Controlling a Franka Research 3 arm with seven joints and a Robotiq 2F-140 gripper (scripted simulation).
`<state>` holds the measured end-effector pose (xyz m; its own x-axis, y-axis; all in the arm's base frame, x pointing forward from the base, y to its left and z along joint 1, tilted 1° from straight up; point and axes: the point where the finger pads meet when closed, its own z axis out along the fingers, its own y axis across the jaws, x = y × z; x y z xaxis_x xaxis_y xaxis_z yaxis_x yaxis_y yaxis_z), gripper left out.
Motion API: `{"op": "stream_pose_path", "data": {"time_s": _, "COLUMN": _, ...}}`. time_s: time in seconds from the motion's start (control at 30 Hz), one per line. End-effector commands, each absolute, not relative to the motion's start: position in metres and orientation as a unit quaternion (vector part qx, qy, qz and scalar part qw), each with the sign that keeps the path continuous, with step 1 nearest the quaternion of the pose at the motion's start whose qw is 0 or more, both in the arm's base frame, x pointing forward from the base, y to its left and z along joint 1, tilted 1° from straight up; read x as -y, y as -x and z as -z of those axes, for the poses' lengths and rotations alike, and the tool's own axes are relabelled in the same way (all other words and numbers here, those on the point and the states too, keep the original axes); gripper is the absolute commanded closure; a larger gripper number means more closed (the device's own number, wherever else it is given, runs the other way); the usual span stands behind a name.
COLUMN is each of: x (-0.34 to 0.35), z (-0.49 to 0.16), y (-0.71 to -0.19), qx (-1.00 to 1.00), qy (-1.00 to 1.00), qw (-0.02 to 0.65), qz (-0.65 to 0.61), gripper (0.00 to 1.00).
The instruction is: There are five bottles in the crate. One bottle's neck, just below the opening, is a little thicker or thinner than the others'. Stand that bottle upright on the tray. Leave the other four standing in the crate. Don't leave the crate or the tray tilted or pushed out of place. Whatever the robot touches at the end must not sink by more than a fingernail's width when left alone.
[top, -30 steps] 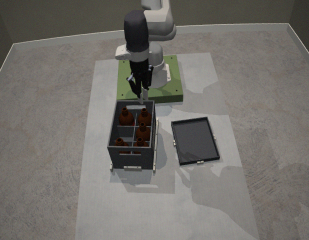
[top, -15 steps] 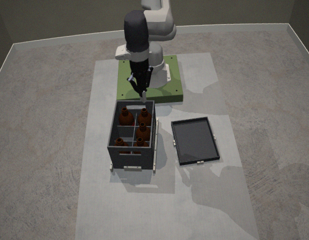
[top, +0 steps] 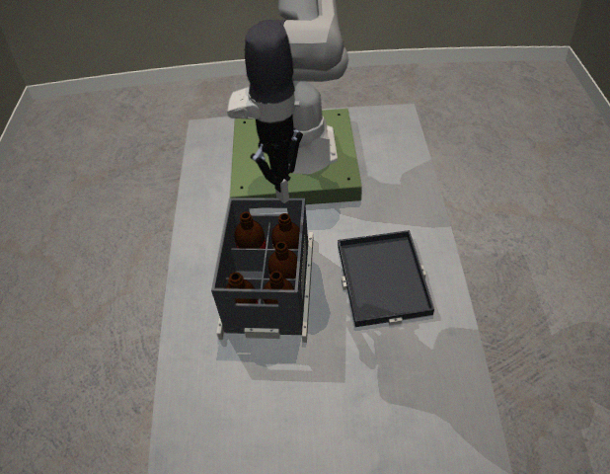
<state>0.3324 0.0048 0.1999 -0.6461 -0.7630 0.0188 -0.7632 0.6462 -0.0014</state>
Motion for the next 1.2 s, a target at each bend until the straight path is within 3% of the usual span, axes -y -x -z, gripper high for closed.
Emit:
{"op": "stream_pose_path", "data": {"time_s": 0.0, "x": -0.005, "z": -0.201, "y": -0.333, "qx": 0.908, "qy": -0.418, "qw": 0.007, "qz": -0.003, "gripper": 0.90}}
{"op": "stream_pose_path", "data": {"time_s": 0.63, "x": 0.072, "z": -0.202, "y": -0.508, "qx": 0.908, "qy": -0.418, "qw": 0.007, "qz": -0.002, "gripper": 0.90}}
{"op": "stream_pose_path", "data": {"time_s": 1.0, "x": 0.076, "z": -0.200, "y": -0.515, "qx": 0.908, "qy": -0.418, "qw": 0.007, "qz": -0.003, "gripper": 0.90}}
{"op": "stream_pose_path", "data": {"time_s": 1.03, "x": 0.076, "z": -0.200, "y": -0.515, "qx": 0.908, "qy": -0.418, "qw": 0.007, "qz": -0.003, "gripper": 0.56}}
{"op": "stream_pose_path", "data": {"time_s": 1.17, "x": 0.076, "z": -0.200, "y": -0.515, "qx": 0.908, "qy": -0.418, "qw": 0.007, "qz": -0.003, "gripper": 0.56}}
